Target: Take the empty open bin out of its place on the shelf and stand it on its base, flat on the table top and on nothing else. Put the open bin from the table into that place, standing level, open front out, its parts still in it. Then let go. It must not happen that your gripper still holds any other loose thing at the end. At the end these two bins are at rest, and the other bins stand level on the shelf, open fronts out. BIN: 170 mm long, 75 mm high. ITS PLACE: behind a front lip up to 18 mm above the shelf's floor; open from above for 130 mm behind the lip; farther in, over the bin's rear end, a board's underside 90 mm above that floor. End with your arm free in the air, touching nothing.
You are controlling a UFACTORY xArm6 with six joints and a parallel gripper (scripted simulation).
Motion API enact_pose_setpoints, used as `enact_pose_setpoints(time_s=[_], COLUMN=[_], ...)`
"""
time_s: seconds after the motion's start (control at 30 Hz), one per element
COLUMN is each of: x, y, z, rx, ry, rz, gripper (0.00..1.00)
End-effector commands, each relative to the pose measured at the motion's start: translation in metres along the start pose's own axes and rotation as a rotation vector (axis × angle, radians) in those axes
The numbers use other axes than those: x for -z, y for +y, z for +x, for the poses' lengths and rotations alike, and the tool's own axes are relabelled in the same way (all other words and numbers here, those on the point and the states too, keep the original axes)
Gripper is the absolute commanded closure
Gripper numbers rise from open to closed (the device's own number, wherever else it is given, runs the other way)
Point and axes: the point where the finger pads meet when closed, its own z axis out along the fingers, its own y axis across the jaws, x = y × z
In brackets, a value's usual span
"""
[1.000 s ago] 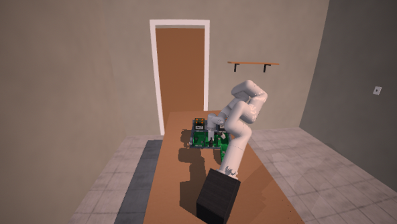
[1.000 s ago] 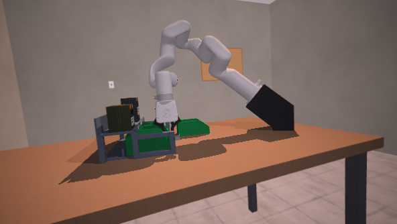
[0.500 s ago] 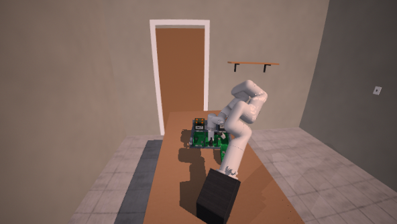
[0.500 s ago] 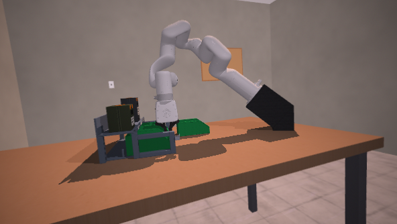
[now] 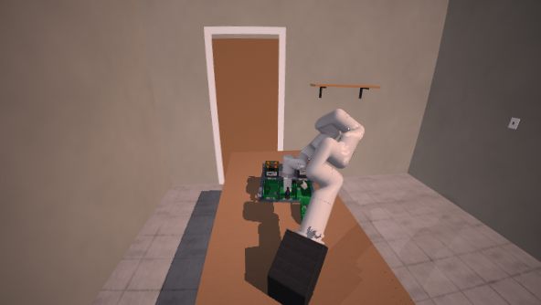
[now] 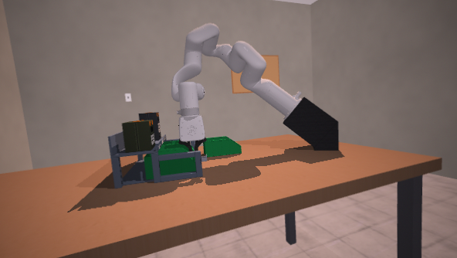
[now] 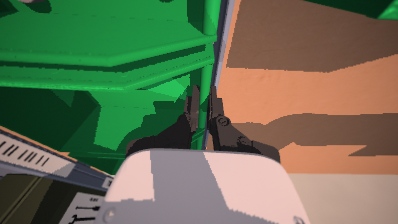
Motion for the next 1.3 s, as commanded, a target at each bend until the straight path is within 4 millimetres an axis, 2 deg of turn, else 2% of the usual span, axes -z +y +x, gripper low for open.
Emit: enact_pose_setpoints(time_s=[0.0,0.47,1.27], x=[0.001,0.003,0.023], y=[-0.001,-0.001,-0.001], z=[0.0,0.0,0.0], rx=[-0.001,-0.001,-0.001], ry=[-0.001,-0.001,-0.001], rz=[0.002,0.002,0.002], gripper=[1.0,1.0,1.0])
